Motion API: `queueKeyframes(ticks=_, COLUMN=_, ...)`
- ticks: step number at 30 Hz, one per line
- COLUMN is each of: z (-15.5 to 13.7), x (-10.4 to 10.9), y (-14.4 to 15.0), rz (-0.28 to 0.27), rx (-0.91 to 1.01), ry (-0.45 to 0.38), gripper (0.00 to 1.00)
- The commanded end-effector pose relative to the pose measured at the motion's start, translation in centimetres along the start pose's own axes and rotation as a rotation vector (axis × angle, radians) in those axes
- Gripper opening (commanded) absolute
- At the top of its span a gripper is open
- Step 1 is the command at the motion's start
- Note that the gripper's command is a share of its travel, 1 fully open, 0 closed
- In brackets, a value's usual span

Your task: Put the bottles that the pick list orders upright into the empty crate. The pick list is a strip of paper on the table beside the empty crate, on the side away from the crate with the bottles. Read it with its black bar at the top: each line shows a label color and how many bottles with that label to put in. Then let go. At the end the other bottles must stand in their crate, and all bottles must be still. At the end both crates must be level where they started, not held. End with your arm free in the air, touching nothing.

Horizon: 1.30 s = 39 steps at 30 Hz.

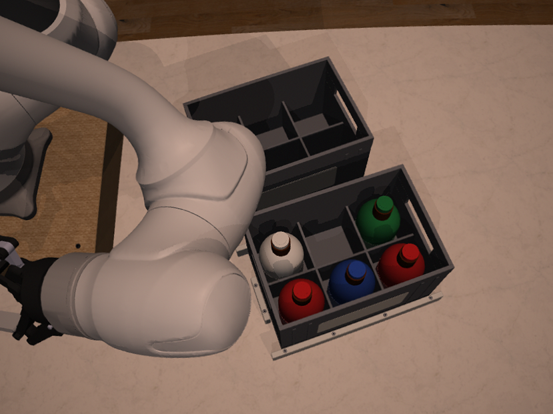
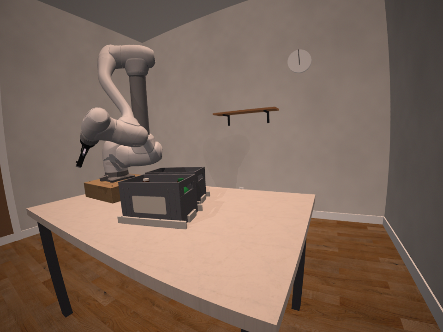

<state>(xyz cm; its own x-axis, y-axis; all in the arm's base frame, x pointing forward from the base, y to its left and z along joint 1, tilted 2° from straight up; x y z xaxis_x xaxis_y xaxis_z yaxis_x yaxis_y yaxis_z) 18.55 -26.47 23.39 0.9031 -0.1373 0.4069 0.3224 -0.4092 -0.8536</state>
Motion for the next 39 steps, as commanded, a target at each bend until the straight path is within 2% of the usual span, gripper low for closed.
queueKeyframes(ticks=1, z=0.0, x=0.0, y=0.0, rz=0.0, rx=0.0, ry=0.0, gripper=1.0)
queueKeyframes(ticks=17, z=0.0, x=0.0, y=0.0, rz=0.0, rx=0.0, ry=0.0, gripper=1.0)
queueKeyframes(ticks=18, z=-0.2, x=0.2, y=-0.4, rz=0.0, rx=0.0, ry=0.0, gripper=0.38)
queueKeyframes(ticks=32, z=-2.3, x=2.9, y=-6.5, rz=0.0, rx=0.0, ry=0.0, gripper=0.38)
queueKeyframes(ticks=37, z=-2.7, x=3.4, y=-7.8, rz=0.0, rx=0.0, ry=0.0, gripper=0.38)
queueKeyframes(ticks=38, z=-2.4, x=3.6, y=-8.0, rz=-0.013, rx=-0.023, ry=0.021, gripper=0.38)
queueKeyframes(ticks=39, z=-2.1, x=3.9, y=-7.7, rz=-0.03, rx=-0.044, ry=0.002, gripper=0.38)
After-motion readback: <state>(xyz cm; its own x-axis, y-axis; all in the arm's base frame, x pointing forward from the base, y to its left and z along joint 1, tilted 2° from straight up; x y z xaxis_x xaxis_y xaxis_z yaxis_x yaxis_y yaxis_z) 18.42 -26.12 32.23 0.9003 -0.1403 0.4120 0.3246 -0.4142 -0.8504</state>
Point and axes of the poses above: the point where the finger pads meet when closed, its own x axis back along the fingers, its own y axis across the jaws, z = x × y, the point moved 8 cm from there along x, back along the fingers, and after that the axes turned 7 degrees about x, right-handed, at the moved point
